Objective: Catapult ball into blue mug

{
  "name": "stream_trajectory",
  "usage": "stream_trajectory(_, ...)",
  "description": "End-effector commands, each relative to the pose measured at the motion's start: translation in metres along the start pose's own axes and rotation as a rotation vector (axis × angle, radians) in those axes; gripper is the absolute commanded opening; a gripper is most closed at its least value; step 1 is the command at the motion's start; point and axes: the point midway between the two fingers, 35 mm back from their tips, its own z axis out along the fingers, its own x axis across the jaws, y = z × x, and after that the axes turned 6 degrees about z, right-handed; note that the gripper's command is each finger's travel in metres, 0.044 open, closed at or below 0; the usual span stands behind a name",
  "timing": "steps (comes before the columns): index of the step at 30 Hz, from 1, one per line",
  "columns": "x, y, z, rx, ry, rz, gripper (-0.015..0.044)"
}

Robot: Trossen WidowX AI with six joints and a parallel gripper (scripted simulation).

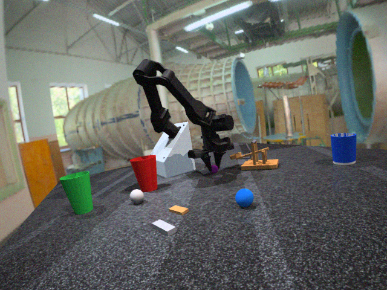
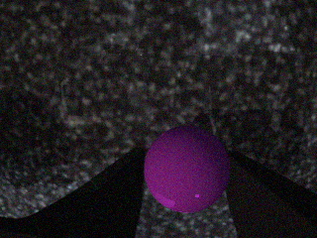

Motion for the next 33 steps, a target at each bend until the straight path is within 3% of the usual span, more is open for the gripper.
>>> stream_trajectory(1, 0.000, 0.000, 0.000, -0.001, -0.002, -0.003, 0.0082)
stream_trajectory(5, 0.003, 0.002, -0.012, -0.002, 0.006, -0.004, 0.0000)
stream_trajectory(25, -0.001, -0.002, -0.123, 0.000, 0.007, -0.003, 0.0000)
stream_trajectory(33, 0.006, 0.002, -0.127, 0.023, -0.011, -0.056, 0.0000)
